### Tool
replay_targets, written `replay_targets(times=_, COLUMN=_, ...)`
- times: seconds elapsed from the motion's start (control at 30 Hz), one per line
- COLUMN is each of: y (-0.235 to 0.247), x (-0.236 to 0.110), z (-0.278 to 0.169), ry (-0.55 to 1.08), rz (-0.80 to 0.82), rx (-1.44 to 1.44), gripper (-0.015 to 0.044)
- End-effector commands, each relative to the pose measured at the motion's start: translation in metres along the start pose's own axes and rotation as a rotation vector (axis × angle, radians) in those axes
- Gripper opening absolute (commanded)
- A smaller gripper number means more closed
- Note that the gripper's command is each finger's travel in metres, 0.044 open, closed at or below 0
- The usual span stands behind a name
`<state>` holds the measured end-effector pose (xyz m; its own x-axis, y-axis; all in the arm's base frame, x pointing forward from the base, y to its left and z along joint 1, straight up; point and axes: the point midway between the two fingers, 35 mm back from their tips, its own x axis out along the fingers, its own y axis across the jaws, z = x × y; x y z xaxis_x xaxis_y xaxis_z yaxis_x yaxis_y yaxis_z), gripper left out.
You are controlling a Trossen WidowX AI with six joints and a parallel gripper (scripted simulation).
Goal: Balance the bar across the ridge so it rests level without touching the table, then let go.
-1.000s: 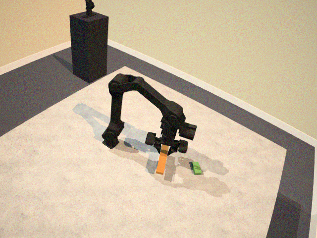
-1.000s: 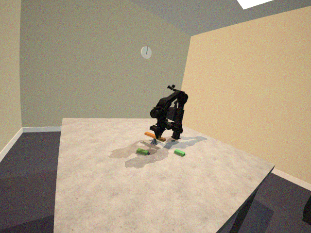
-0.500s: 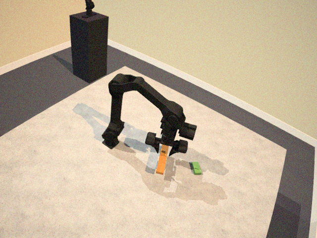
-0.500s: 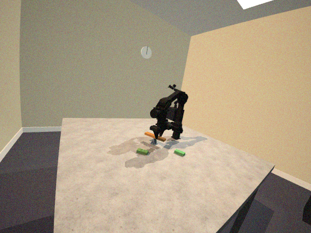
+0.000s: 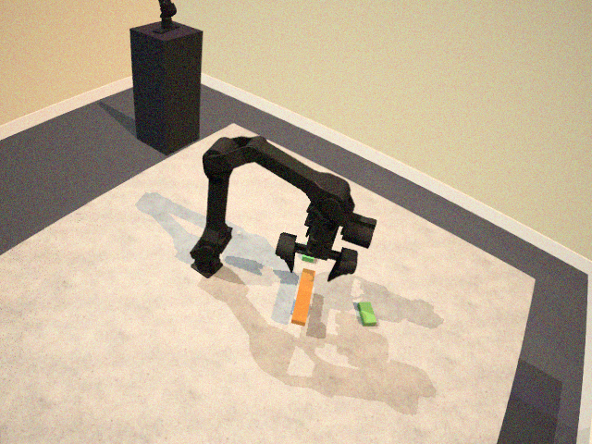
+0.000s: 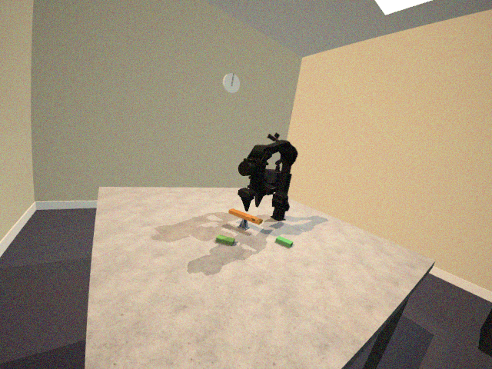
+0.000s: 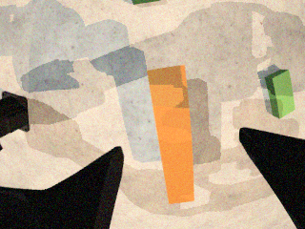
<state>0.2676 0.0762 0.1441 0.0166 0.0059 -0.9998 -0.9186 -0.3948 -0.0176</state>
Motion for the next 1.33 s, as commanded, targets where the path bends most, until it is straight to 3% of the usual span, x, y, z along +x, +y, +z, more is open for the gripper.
replay_targets(times=0.0, y=0.0026, x=-0.0437, z=0.0003, ry=0.002, rz=-0.013, rx=0.001, gripper=0.044)
replay_targets(times=1.3, y=0.0041, x=-0.0518, z=0.0006, ry=0.002, rz=-0.013, rx=0.001, gripper=0.044)
